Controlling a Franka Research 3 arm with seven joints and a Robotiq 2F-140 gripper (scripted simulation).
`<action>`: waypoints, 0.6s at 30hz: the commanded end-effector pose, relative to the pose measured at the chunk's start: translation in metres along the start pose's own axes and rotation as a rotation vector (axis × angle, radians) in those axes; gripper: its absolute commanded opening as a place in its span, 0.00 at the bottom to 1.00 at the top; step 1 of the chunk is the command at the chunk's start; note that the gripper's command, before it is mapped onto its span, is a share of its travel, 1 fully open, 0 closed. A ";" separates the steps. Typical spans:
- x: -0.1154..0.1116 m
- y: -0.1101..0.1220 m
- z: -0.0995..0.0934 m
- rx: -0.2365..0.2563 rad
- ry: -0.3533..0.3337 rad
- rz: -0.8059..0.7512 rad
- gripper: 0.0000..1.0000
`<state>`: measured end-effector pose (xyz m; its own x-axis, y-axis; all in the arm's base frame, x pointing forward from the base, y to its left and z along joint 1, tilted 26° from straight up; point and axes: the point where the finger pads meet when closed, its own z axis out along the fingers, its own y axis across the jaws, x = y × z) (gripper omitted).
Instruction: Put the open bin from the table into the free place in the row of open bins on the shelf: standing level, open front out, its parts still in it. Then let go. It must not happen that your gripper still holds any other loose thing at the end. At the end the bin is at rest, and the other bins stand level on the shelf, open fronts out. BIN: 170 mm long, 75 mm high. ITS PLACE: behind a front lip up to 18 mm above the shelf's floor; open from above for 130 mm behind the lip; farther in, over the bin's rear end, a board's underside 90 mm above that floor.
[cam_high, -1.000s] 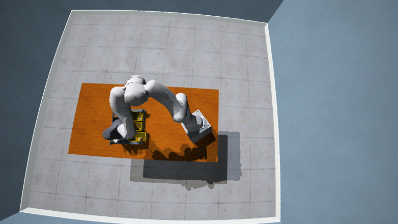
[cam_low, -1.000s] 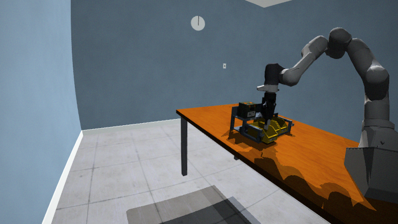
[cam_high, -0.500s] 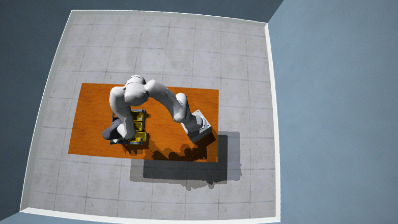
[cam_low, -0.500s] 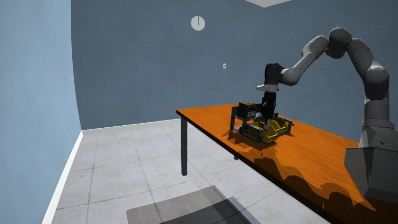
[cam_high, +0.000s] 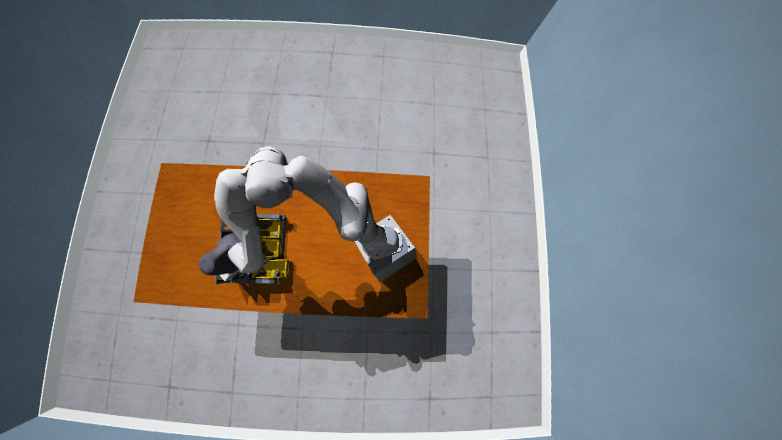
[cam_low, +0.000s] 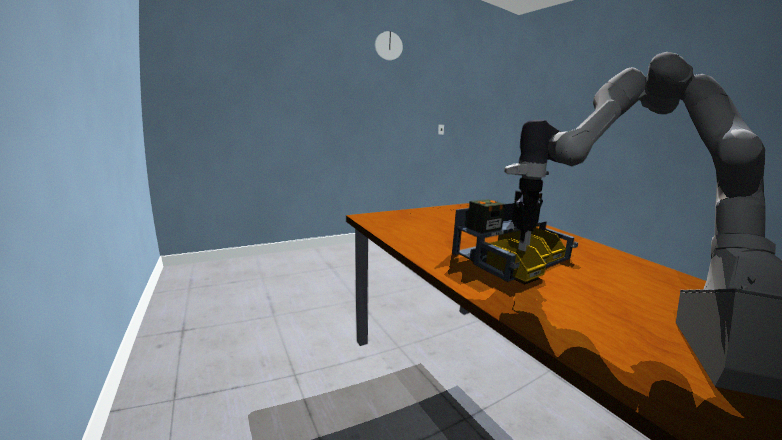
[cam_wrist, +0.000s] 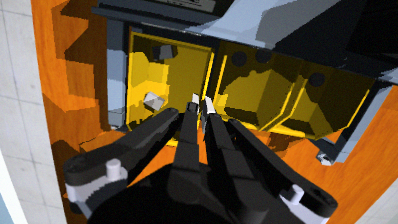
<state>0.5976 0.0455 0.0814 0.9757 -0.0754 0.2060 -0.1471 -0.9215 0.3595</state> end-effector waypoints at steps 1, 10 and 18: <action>-0.002 0.000 -0.004 -0.001 -0.003 -0.004 0.06; -0.002 0.000 -0.017 -0.001 -0.003 -0.004 0.06; -0.002 0.000 -0.027 -0.001 -0.003 -0.004 0.06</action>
<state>0.5939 0.0547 0.1017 0.9747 -0.0782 0.2095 -0.1508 -0.9217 0.3574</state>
